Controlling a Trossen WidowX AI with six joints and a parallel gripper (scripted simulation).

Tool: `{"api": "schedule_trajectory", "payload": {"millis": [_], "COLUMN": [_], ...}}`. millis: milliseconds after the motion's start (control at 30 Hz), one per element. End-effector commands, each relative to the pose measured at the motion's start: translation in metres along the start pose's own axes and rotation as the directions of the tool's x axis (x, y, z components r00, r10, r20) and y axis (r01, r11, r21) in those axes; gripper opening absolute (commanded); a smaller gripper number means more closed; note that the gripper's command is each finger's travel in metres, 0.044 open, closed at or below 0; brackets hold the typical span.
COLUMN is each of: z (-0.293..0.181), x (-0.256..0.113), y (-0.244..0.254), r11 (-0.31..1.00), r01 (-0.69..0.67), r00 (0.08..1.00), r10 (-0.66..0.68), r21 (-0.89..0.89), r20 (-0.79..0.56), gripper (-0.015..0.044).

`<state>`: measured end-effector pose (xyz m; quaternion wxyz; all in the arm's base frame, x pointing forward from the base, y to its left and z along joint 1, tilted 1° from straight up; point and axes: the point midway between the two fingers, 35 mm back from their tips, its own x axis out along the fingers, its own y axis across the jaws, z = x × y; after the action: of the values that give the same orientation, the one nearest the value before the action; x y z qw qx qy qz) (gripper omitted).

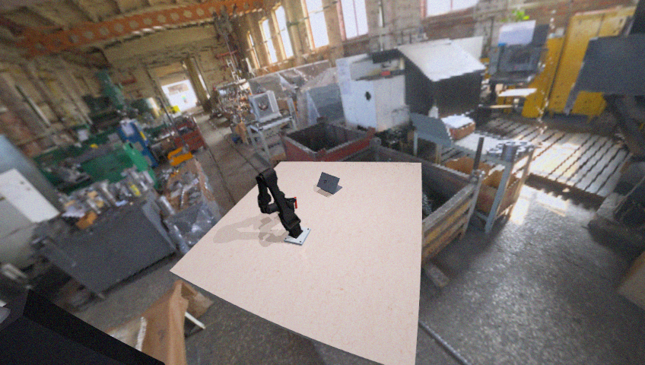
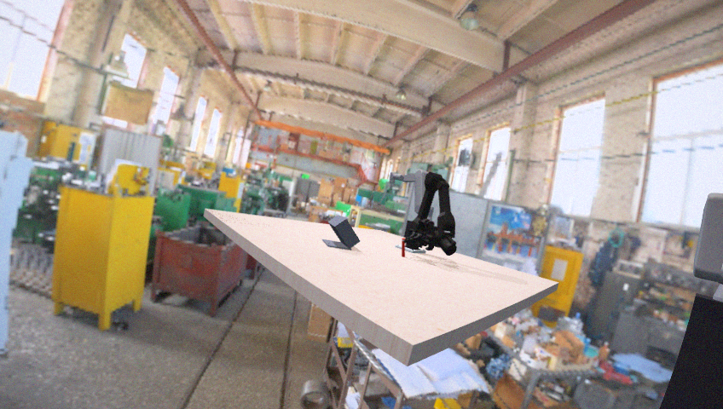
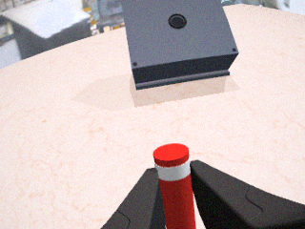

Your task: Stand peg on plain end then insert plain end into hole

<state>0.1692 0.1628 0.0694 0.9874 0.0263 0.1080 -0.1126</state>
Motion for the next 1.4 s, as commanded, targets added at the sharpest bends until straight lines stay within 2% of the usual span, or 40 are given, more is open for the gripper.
{"api": "schedule_trajectory", "payload": {"millis": [0, 1367], "z": [-0.0006, -0.0052], "x": [-0.0003, -0.0089], "y": [0.0, 0.0003], "r11": [1.0, 1.0], "r01": [0.0, -0.016], "r00": [1.0, 0.999], "r10": [0.0, 0.016], "r21": [0.001, -0.013], "r20": [0.0, 0.034], "gripper": [0.0049, 0.0049]}}
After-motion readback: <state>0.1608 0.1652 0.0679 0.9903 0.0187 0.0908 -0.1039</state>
